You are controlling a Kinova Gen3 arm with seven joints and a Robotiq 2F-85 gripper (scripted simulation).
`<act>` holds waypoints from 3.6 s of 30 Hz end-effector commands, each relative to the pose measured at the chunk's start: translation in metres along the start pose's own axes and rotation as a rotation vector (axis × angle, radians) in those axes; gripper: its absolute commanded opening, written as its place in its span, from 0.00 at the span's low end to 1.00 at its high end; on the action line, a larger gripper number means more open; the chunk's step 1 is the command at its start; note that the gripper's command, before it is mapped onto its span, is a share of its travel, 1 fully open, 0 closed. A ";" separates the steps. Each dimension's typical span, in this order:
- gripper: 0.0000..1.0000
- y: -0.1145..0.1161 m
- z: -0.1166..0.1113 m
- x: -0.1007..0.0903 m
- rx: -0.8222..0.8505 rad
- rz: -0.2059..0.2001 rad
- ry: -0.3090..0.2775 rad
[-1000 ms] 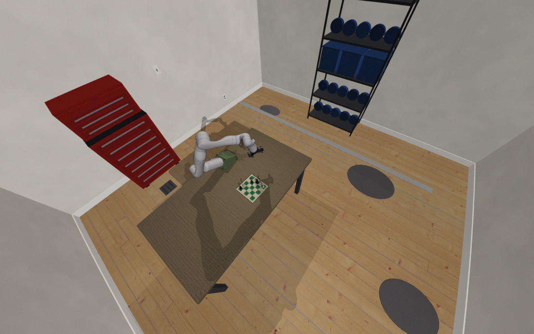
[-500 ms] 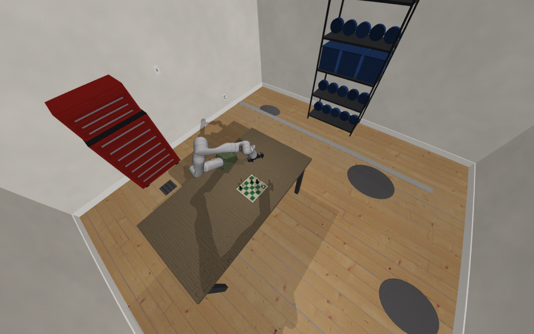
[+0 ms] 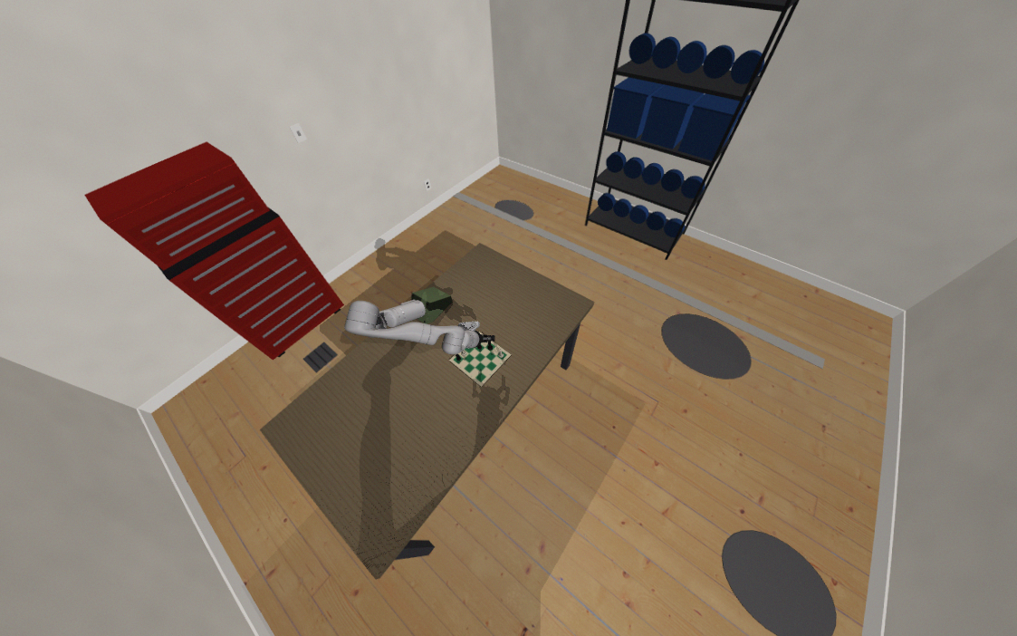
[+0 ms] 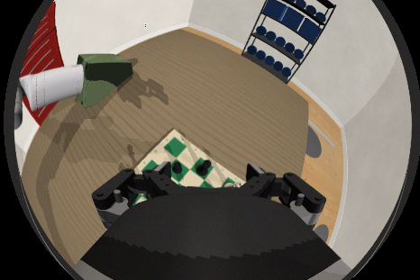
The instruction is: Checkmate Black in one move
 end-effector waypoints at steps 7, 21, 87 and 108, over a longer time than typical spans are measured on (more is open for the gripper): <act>1.00 -0.026 0.101 -0.032 0.202 0.055 0.110; 1.00 -0.060 0.162 -0.043 0.332 0.088 0.166; 1.00 -0.140 0.249 -0.054 0.561 0.158 0.251; 1.00 -0.152 0.259 -0.055 0.591 0.168 0.261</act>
Point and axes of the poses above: the point where the finger pads meet when closed, its own x axis out along the fingers, its own y axis across the jaws, z = x × y, the point moved 6 cm from there along -x, back along the fingers, and after that the axes turned 10 degrees about x, right-handed, at the moved point
